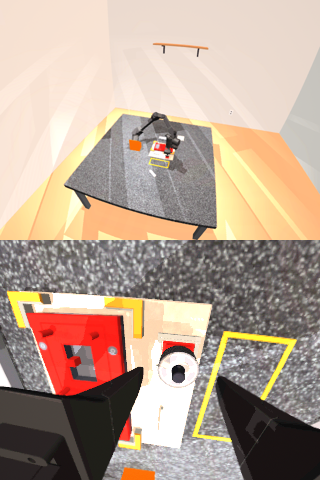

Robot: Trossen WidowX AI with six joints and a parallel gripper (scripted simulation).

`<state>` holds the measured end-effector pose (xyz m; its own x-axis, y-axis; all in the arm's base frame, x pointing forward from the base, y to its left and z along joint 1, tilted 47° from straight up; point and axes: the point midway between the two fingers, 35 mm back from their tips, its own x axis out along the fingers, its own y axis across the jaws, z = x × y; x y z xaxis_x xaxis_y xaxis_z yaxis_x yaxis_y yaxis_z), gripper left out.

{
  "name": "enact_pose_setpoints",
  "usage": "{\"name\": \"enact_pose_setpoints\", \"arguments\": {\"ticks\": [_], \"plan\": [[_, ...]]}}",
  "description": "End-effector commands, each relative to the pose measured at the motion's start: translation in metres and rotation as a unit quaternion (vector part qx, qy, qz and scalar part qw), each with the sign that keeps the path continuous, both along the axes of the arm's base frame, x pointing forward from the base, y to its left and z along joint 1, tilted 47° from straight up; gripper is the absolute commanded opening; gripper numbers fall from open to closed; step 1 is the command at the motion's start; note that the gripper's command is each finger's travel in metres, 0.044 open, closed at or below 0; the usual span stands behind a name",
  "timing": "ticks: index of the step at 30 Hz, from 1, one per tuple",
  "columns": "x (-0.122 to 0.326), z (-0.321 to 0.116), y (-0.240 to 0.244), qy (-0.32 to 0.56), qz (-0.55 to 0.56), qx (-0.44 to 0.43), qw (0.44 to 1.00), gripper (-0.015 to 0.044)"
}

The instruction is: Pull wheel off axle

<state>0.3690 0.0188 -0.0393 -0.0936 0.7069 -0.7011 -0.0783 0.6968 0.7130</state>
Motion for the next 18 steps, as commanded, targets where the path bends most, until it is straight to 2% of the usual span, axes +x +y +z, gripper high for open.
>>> {"name": "enact_pose_setpoints", "arguments": {"ticks": [1,7,11,18], "plan": [[-0.0048,-0.0138,0.0133,0.005,-0.002,0.004,1.0,0.03],[-0.0078,-0.0209,0.0207,0.005,-0.002,0.005,1.0,0.03],[-0.0075,-0.0184,0.0187,0.005,0.002,0.002,1.0,0.0195],[-0.0075,-0.0184,0.0187,0.005,0.002,0.002,1.0,0.0148]]}}
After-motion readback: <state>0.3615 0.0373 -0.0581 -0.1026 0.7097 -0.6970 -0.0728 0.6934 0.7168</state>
